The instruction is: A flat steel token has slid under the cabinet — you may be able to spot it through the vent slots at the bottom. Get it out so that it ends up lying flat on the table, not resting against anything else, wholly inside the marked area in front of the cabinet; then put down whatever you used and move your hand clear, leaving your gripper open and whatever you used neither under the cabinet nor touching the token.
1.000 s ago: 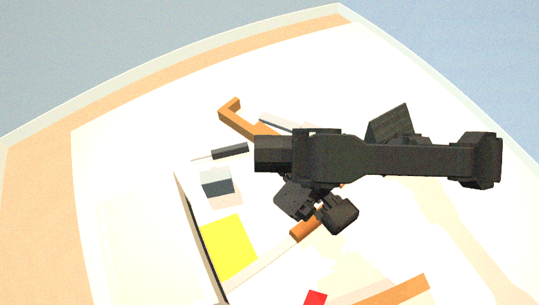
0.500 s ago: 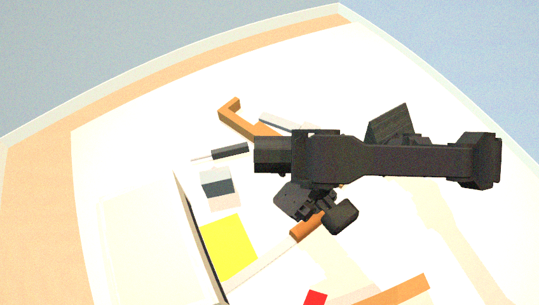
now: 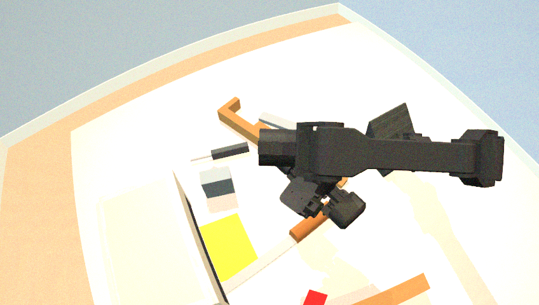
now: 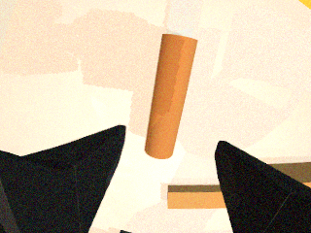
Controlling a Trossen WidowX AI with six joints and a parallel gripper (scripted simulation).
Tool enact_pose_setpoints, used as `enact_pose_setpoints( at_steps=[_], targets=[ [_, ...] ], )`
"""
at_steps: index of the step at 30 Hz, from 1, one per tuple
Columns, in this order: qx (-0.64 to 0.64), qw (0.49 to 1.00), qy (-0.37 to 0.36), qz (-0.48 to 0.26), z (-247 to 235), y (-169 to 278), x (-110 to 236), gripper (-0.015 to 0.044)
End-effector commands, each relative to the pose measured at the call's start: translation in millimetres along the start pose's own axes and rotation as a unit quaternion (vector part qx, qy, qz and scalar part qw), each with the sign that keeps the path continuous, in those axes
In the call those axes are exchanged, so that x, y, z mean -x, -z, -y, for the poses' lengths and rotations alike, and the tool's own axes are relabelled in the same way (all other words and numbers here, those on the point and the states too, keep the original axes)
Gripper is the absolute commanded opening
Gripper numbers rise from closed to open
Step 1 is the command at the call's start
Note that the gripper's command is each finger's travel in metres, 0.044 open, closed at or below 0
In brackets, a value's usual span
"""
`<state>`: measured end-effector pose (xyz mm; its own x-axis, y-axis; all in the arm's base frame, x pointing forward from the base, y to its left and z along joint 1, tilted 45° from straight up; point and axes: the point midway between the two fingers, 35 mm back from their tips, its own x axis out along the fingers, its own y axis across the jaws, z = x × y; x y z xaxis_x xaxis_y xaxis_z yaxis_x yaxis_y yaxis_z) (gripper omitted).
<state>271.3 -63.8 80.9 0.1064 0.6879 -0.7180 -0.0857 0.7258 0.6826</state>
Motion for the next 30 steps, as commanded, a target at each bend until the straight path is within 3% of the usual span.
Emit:
enact_pose_setpoints(
  at_steps=[1,6,12,30],
  targets=[
    [-0.002,1.000,0.000,-0.003,0.5,15.5,-0.1,0.0270],
    [-0.002,1.000,0.000,-0.003,0.7,19.8,-7.0,0.0270],
    [-0.002,1.000,0.000,-0.003,-0.1,20.0,-39.0,0.0270],
    [-0.002,1.000,0.000,-0.002,-0.1,18.4,-60.6,0.0270]
  ],
)
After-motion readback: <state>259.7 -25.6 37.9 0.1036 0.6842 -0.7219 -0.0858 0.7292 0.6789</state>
